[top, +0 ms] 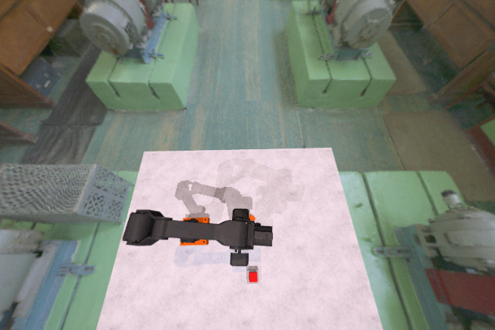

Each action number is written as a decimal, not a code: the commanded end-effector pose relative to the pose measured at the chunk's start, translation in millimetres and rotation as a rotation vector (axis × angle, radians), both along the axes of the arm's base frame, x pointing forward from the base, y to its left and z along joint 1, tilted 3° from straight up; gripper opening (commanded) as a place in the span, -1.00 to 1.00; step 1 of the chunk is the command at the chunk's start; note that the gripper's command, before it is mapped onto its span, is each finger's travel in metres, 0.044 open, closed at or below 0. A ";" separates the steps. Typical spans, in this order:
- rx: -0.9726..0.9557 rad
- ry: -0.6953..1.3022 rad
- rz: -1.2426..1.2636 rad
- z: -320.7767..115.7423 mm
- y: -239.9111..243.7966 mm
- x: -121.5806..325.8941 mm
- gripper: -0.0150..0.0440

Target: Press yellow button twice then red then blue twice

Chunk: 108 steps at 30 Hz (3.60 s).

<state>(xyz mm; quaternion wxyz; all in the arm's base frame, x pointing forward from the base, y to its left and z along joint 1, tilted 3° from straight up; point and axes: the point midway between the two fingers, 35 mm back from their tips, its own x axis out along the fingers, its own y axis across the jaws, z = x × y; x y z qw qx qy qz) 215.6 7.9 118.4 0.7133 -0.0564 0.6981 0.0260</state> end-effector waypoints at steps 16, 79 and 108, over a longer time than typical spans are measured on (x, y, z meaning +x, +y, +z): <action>-0.026 0.010 0.041 6.7 -141.9 69.2 -0.42; -0.025 0.008 0.040 -65.1 -146.8 71.0 -0.42; 0.000 0.012 0.059 -1.1 -15.9 85.4 -0.42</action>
